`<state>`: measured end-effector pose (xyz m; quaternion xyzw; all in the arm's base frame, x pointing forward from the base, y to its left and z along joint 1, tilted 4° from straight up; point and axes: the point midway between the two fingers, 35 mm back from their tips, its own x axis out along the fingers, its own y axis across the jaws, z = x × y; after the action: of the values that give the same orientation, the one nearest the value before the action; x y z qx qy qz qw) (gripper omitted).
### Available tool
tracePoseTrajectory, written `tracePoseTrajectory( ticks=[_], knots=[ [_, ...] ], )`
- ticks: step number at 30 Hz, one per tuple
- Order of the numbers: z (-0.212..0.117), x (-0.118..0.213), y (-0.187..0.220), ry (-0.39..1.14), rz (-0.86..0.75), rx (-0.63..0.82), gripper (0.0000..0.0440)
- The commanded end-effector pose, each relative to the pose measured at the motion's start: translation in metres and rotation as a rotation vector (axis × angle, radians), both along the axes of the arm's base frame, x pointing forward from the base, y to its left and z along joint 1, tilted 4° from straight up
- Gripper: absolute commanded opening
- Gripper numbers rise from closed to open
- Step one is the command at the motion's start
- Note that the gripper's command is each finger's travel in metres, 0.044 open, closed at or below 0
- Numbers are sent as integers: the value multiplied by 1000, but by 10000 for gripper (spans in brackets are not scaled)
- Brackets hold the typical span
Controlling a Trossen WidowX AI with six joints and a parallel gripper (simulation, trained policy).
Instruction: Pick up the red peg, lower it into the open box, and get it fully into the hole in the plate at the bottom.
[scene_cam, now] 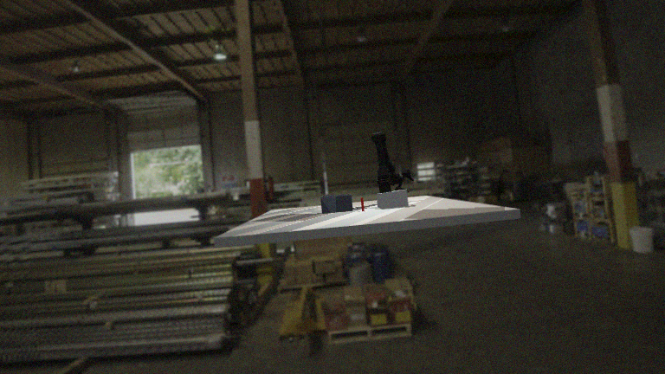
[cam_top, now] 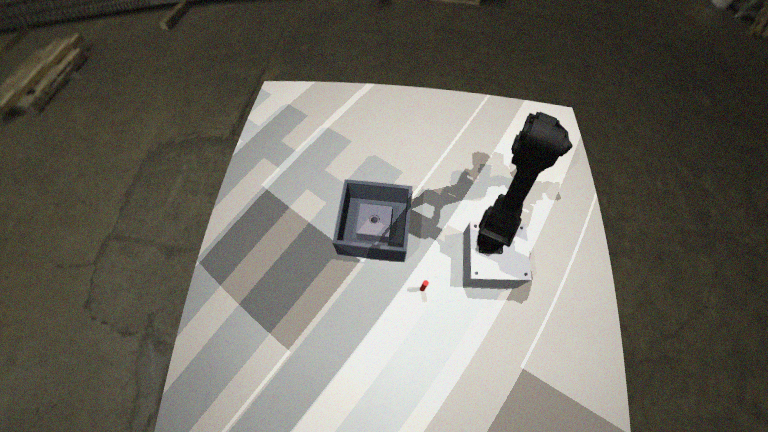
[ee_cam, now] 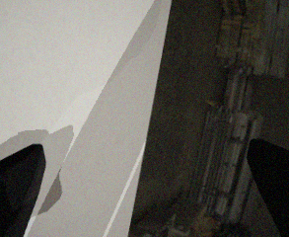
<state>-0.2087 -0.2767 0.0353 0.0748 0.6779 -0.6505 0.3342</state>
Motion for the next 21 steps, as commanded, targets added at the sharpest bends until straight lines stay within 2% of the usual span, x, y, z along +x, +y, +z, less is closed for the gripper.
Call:
tracePoseTrajectory(
  ticks=[1,11,21],
  knots=[
    [10,38,-36,-41,76,-66,440],
    [30,149,-88,-186,253,-163,440],
    [50,267,-94,-350,413,-183,440]
  ],
)
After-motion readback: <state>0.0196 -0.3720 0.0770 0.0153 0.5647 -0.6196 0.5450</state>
